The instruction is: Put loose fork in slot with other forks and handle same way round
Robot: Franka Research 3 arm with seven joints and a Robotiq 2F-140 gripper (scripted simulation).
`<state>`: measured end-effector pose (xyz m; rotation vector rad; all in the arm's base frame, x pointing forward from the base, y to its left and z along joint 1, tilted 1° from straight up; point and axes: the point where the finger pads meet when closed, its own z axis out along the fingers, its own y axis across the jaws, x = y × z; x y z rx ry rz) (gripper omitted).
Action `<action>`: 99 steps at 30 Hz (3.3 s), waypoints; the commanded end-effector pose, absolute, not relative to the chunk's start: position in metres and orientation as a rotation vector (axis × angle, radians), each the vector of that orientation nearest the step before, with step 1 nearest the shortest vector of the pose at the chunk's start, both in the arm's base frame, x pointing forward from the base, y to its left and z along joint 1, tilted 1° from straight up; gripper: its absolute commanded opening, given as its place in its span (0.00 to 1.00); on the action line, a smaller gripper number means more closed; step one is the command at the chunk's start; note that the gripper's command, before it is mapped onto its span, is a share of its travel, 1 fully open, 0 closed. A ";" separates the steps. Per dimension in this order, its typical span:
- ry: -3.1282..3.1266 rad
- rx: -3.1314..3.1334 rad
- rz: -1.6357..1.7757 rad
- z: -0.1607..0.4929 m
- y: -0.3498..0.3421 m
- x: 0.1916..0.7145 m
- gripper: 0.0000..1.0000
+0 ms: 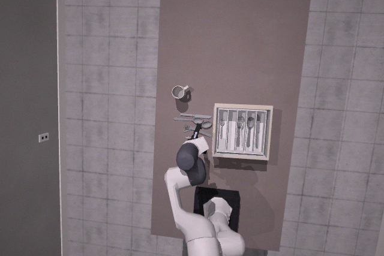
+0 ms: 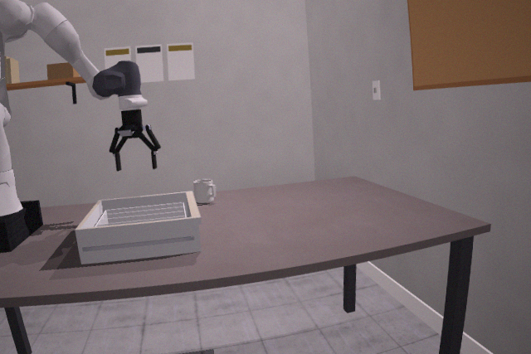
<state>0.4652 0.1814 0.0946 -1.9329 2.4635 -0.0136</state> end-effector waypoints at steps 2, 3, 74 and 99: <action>2.455 -1.946 -0.010 0.094 0.181 0.465 1.00; 2.455 -1.946 -0.010 0.094 0.181 0.465 1.00; 2.500 -1.889 -0.008 0.011 0.153 0.463 0.27; 2.500 -1.889 -0.008 -0.019 0.153 0.464 0.27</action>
